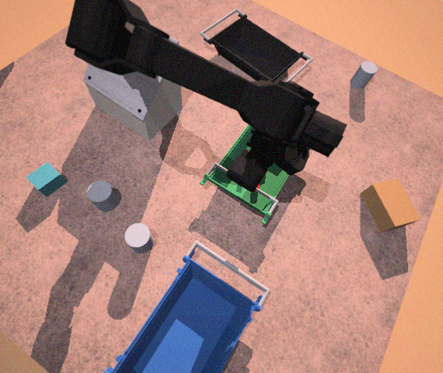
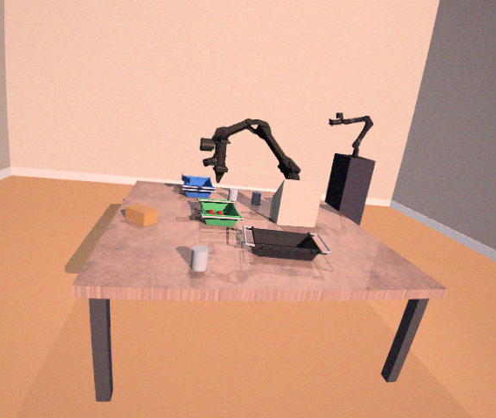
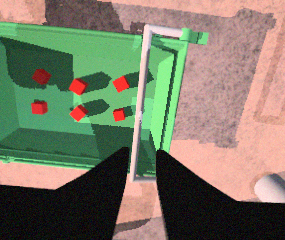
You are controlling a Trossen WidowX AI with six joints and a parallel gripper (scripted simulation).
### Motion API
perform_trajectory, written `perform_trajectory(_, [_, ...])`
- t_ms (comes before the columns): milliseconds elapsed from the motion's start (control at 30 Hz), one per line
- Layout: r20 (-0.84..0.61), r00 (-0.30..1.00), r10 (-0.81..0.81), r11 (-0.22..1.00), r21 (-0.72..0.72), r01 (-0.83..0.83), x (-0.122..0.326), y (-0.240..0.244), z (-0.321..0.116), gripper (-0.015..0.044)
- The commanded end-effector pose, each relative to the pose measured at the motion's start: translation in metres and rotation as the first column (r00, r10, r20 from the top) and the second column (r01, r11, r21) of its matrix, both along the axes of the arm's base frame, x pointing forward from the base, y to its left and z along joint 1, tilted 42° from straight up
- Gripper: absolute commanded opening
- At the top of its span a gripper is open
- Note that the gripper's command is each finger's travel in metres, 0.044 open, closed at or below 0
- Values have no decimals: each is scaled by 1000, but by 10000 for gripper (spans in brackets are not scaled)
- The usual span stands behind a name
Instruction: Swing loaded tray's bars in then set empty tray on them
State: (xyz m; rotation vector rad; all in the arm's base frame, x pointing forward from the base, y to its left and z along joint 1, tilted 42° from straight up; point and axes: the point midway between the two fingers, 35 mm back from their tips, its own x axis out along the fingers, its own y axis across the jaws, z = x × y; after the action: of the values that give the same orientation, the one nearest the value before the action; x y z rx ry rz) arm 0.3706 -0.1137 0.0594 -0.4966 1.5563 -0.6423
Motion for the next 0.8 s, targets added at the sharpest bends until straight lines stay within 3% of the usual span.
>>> perform_trajectory(0, [20,1000,3,1000,-1,-3,0,44,52,83])
perform_trajectory(67, [19,1000,3,1000,-3,-3,-1,51,62,83])
perform_trajectory(133, [11,1000,6,1000,-1,-6,8,33,23,83])
perform_trajectory(400, [22,1000,4,1000,6,-4,47,95,-99,83])
perform_trajectory(633, [30,1000,1,1000,1,-1,41,141,-205,83])
perform_trajectory(767, [31,1000,1,1000,0,-1,39,145,-215,83])
